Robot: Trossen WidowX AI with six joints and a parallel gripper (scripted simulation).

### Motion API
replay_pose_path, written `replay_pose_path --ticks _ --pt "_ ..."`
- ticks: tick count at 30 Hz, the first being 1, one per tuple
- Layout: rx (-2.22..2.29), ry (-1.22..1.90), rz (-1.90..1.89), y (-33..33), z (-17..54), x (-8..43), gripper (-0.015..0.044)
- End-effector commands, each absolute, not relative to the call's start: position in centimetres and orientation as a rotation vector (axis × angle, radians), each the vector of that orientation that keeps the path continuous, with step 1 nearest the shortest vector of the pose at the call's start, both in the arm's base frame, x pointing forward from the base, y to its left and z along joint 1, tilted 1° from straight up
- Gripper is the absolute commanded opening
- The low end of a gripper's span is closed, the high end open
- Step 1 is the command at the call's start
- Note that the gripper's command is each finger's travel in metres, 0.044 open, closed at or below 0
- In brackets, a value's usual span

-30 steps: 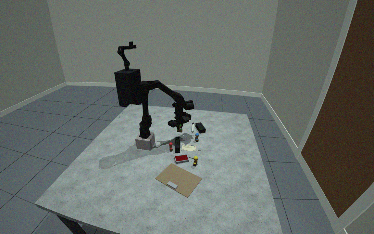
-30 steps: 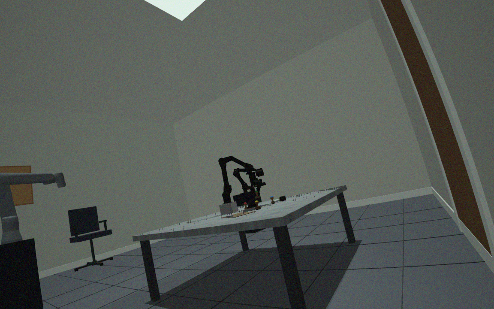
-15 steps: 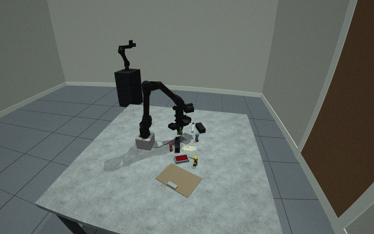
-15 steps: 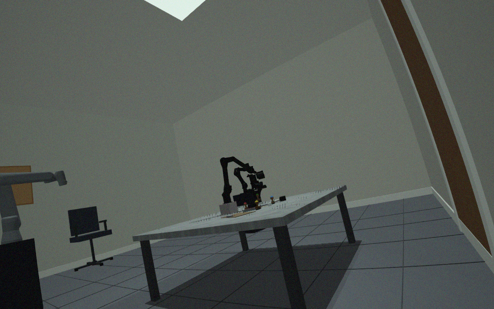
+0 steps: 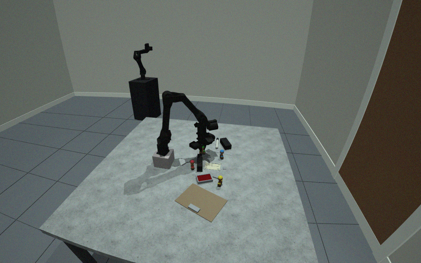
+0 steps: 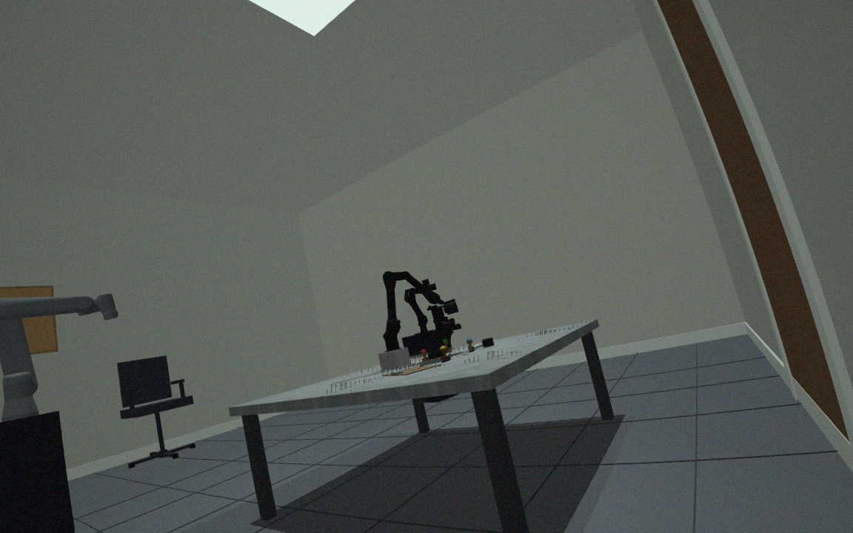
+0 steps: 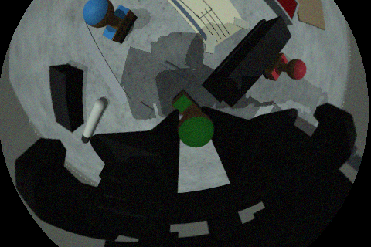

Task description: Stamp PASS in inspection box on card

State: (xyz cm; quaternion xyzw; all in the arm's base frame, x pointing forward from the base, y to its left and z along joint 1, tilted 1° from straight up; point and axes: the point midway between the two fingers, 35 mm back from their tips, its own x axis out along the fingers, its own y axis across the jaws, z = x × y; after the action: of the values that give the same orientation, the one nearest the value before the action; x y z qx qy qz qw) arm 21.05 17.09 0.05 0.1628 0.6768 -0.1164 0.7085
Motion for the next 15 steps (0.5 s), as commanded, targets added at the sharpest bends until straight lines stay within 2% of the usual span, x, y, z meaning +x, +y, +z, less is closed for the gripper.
replay_pose_path --ticks 1,8,15 --pt "0.357 1.505 -0.269 16.9 -0.85 20.92 0.0" --pt "0.357 1.505 -0.269 16.86 -1.41 20.88 0.0" --pt "0.36 1.505 -0.261 16.99 -1.06 20.93 0.0184"
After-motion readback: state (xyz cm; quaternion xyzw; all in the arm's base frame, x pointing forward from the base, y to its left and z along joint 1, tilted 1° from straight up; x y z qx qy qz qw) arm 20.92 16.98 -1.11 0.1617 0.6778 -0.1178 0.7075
